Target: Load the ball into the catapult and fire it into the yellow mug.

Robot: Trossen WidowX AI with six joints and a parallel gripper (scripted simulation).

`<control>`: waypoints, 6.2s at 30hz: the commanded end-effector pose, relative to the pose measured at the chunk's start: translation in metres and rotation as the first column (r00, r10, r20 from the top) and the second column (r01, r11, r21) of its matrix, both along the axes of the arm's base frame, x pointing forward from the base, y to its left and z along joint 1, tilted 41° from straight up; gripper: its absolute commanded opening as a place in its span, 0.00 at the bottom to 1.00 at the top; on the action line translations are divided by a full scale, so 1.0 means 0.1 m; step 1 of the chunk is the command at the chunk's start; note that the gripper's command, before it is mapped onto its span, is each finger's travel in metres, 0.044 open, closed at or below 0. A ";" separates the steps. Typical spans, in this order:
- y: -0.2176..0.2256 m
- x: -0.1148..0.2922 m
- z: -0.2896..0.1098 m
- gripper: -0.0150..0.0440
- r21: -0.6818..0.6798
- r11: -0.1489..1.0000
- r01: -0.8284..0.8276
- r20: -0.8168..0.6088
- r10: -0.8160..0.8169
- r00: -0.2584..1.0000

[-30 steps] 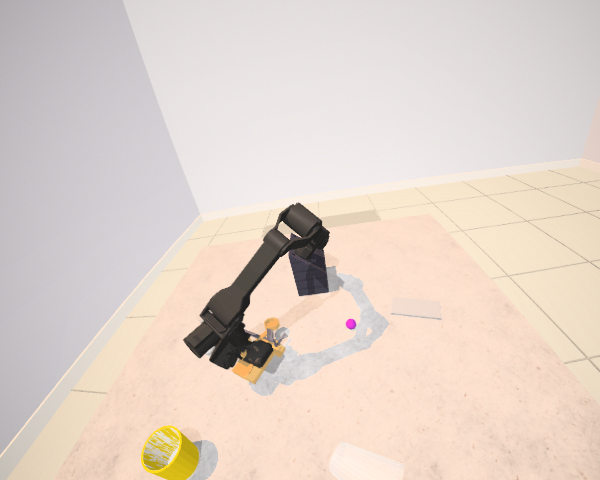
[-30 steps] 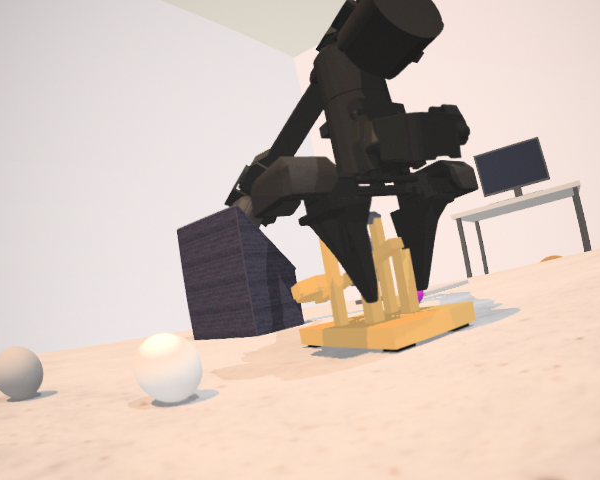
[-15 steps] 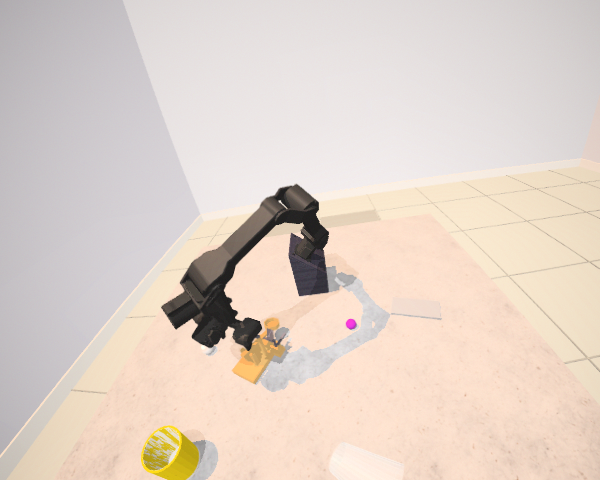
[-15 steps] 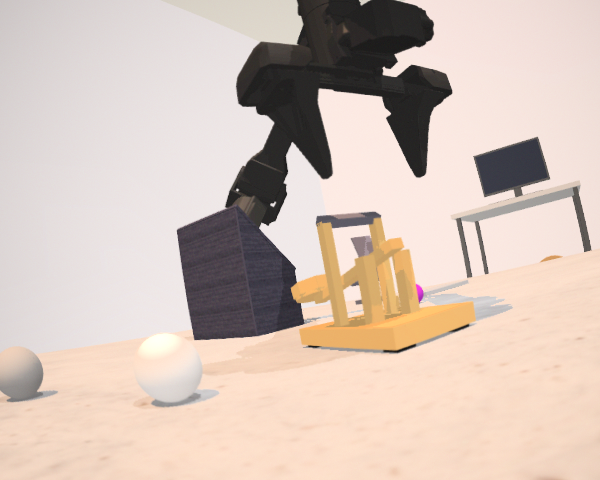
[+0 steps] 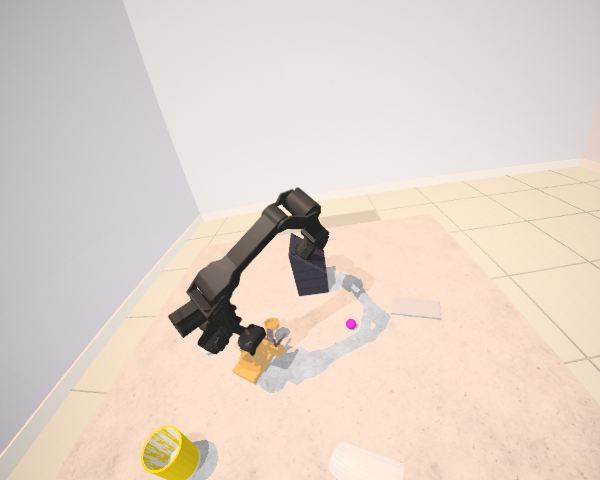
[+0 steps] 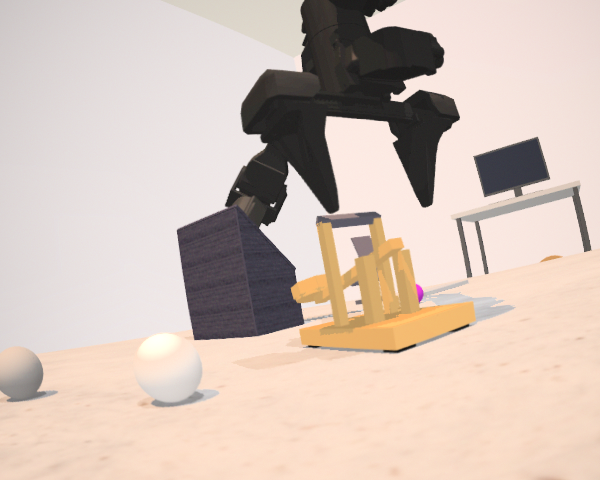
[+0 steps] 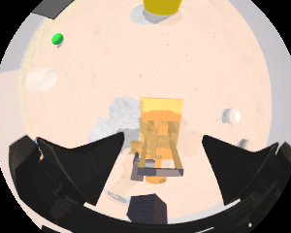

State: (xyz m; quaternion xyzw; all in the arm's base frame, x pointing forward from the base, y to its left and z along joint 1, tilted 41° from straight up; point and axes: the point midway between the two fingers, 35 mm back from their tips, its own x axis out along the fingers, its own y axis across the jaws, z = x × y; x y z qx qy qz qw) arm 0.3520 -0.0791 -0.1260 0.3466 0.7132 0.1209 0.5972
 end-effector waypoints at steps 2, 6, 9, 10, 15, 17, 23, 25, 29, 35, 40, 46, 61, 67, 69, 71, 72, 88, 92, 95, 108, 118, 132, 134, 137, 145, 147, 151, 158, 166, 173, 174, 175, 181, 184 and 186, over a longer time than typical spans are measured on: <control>0.11 -0.06 -0.11 1.00 0.012 1.000 0.000 -0.019 0.000 1.000; 0.14 -0.06 -0.14 1.00 0.012 1.000 0.000 -0.019 0.000 1.000; 0.17 -0.06 -0.18 1.00 0.012 1.000 0.000 -0.019 0.000 1.000; 0.18 -0.06 -0.19 1.00 0.012 1.000 0.000 -0.019 0.000 1.000; 0.23 -0.07 -0.25 1.00 0.012 1.000 0.000 -0.019 0.000 1.000; 0.26 -0.07 -0.28 1.00 0.012 1.000 0.000 -0.019 0.000 1.000; 0.32 -0.07 -0.35 1.00 0.013 1.000 0.000 -0.018 0.000 1.000; 0.34 -0.08 -0.38 1.00 0.013 1.000 0.000 -0.018 0.000 1.000; 0.38 -0.08 -0.42 1.00 0.013 1.000 0.000 -0.019 0.000 1.000; 0.45 -0.09 -0.49 1.00 0.014 1.000 0.000 -0.019 0.000 1.000; 0.47 -0.10 -0.51 1.00 0.014 1.000 0.000 -0.019 0.000 1.000; 0.44 -0.07 -0.50 0.82 0.008 1.000 -0.004 -0.010 0.004 1.000; 0.37 -0.06 -0.41 0.32 0.008 1.000 -0.003 -0.010 0.003 1.000; 0.11 -0.04 -0.12 0.25 0.007 1.000 -0.003 -0.010 0.003 1.000; 0.12 -0.04 -0.13 0.25 0.010 1.000 -0.001 -0.014 0.002 1.000; 0.13 -0.04 -0.13 0.25 0.010 1.000 -0.001 -0.014 0.001 1.000; 0.13 -0.04 -0.14 0.25 0.010 1.000 -0.001 -0.014 0.001 1.000; 0.31 -0.05 -0.34 0.25 0.011 1.000 0.000 -0.016 0.000 1.000; 0.35 -0.06 -0.39 0.25 0.012 1.000 0.000 -0.017 0.000 1.000; 0.38 -0.06 -0.43 0.25 0.013 1.000 0.000 -0.017 0.000 1.000; 0.43 -0.06 -0.48 0.25 0.009 1.000 -0.008 -0.014 0.008 1.000; 0.43 -0.06 -0.48 0.70 0.009 1.000 -0.008 -0.014 0.008 1.000; -0.23 0.00 0.28 1.00 0.006 1.000 -0.004 -0.016 0.004 1.000; -0.17 0.02 0.17 1.00 0.004 1.000 0.012 -0.008 -0.012 1.000; -0.17 0.02 0.17 1.00 0.004 1.000 0.012 -0.008 -0.012 1.000; -0.58 0.04 0.65 1.00 -0.010 1.000 0.020 0.015 -0.019 1.000; -0.33 0.02 0.53 0.91 0.000 1.000 0.008 -0.003 -0.008 1.000; 0.25 0.05 0.86 0.76 -0.029 0.998 -0.048 0.040 0.049 0.998; 1.24 -0.24 1.30 0.76 -0.046 0.987 -0.151 0.127 0.156 0.980; 2.16 -1.06 1.61 0.76 -0.017 0.957 -0.289 0.234 0.285 0.930; 2.44 -1.49 1.71 0.76 0.008 0.940 -0.341 0.266 0.327 0.907; 2.44 -1.49 1.71 0.76 0.008 0.940 -0.341 0.266 0.327 0.907; 2.44 -1.49 1.71 0.76 0.008 0.940 -0.341 0.266 0.327 0.907; 2.47 -1.49 1.61 0.76 0.008 0.940 -0.341 0.266 0.327 0.907; 2.51 -1.49 1.58 0.76 0.008 0.940 -0.341 0.266 0.327 0.907; 2.51 -1.49 1.57 0.76 0.008 0.940 -0.341 0.266 0.327 0.907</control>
